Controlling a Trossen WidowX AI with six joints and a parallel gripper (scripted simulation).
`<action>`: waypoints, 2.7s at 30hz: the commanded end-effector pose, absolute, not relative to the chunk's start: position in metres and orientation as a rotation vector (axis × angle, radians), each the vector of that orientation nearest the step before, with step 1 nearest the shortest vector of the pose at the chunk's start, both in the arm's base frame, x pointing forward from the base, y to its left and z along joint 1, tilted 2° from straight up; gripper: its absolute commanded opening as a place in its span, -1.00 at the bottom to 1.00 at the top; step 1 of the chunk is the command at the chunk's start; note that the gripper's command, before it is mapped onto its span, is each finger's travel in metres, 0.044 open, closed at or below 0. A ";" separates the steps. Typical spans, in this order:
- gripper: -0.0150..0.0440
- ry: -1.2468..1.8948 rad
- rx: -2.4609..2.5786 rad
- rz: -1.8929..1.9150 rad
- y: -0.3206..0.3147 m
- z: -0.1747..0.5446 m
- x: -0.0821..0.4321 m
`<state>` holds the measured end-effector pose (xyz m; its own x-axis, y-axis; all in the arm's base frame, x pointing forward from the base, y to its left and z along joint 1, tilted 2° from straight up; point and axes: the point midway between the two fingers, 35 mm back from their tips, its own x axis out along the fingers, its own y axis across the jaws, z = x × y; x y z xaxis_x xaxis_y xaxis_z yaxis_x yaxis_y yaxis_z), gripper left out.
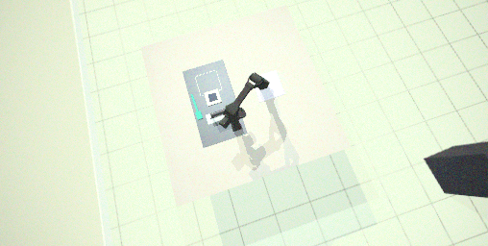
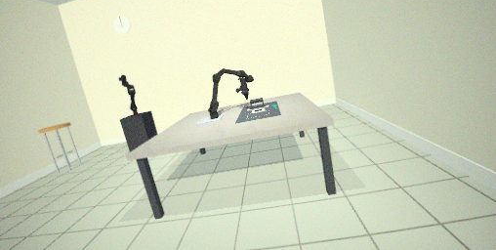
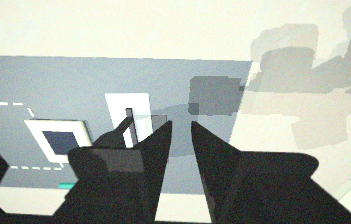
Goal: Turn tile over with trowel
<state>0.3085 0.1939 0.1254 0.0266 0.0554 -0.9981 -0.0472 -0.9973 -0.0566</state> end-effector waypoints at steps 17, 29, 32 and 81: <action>-0.49 -0.008 -2.196 2.141 0.194 0.125 0.309; -0.15 -0.008 -2.196 2.141 0.194 0.125 0.309; -0.15 -0.008 -2.196 2.141 0.194 0.125 0.309; 0.42 0.289 -2.029 1.993 0.186 0.128 0.318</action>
<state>0.3143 0.1888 0.1284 0.0303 0.0564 -0.9979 -0.2396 -0.9689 -0.0620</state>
